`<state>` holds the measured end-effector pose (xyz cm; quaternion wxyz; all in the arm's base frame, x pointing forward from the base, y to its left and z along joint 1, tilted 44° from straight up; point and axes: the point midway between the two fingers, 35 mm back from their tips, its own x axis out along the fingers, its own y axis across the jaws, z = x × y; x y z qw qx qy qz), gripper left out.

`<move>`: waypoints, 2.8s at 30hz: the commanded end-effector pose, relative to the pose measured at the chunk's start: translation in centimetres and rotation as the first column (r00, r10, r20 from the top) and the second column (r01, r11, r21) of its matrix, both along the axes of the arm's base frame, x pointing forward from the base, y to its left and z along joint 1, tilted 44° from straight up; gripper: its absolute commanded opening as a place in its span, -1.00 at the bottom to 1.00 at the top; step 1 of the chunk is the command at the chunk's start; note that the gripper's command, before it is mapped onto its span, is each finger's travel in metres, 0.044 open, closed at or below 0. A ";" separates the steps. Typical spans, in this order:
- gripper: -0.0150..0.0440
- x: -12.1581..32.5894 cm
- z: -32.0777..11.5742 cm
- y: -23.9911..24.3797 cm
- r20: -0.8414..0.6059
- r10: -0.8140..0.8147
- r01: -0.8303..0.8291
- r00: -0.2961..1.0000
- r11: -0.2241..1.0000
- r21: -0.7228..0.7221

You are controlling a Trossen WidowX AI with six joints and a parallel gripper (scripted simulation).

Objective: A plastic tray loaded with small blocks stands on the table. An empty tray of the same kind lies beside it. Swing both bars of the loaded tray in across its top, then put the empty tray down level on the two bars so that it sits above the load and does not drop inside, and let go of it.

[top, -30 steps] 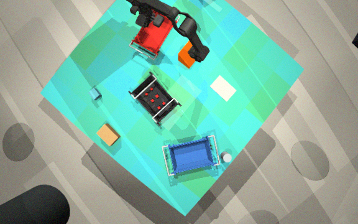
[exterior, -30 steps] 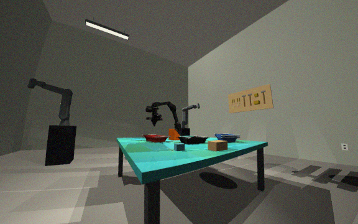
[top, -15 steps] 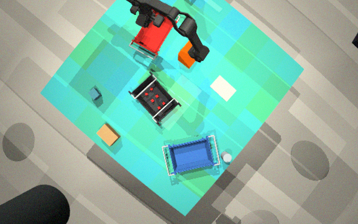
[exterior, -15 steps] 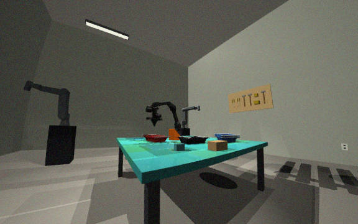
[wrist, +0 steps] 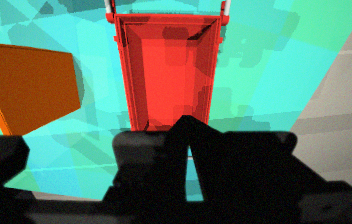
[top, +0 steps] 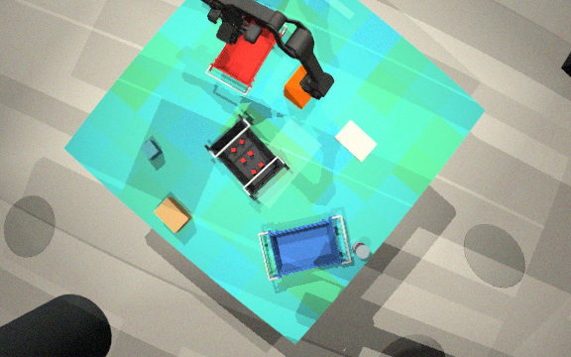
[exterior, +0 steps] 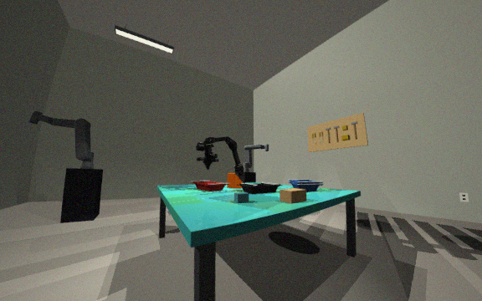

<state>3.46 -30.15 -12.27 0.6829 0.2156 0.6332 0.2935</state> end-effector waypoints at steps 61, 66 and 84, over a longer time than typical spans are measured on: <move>1.00 -1.2 -0.8 14.4 0.000 0.008 -0.008 1.000 1.000 0.005; 1.00 -1.1 -2.8 16.2 0.001 0.008 -0.008 1.000 1.000 0.005; 0.90 -1.1 -4.7 18.5 0.001 0.008 -0.008 1.000 1.000 0.006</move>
